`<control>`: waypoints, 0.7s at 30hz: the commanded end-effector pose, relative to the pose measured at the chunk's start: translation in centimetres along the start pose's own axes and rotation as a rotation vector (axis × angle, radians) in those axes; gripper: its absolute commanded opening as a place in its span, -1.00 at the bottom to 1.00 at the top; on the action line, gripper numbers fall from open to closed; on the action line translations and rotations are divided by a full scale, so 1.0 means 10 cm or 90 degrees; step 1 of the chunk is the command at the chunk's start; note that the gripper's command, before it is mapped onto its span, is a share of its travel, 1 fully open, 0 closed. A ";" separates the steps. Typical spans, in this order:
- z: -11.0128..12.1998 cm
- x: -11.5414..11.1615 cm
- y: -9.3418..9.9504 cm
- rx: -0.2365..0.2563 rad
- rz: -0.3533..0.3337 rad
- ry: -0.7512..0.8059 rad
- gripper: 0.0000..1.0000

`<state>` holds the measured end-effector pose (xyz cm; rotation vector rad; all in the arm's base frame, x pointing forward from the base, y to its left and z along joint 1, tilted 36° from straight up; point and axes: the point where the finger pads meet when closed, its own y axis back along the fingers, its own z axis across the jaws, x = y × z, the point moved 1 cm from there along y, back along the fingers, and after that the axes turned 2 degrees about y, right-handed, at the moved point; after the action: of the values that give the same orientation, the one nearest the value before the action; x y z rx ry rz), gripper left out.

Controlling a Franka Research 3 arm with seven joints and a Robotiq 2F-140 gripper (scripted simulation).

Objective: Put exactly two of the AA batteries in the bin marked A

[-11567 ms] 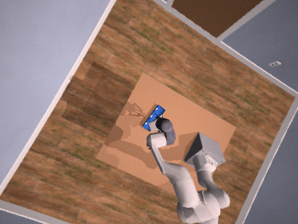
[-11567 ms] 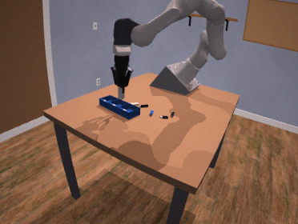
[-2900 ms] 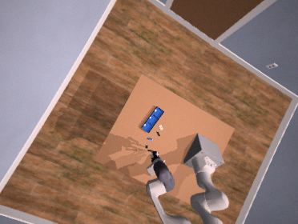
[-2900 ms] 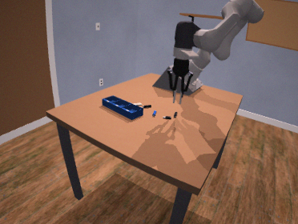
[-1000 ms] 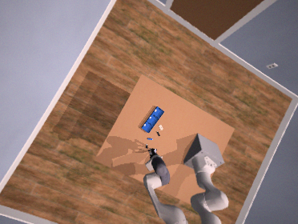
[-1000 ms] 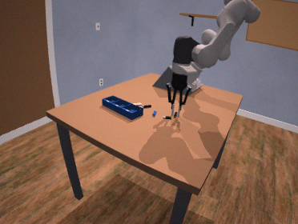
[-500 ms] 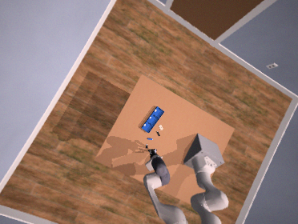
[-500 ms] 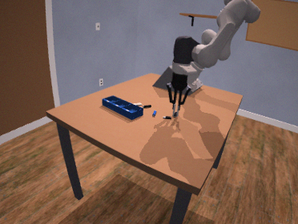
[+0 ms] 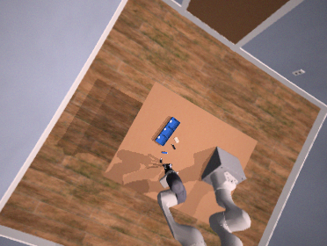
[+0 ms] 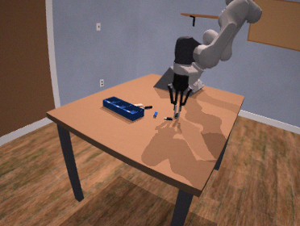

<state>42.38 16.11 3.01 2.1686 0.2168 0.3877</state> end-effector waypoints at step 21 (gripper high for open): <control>-0.01 0.00 0.53 0.000 0.000 0.003 -0.89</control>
<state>42.94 13.33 6.66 2.1512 0.2107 0.4196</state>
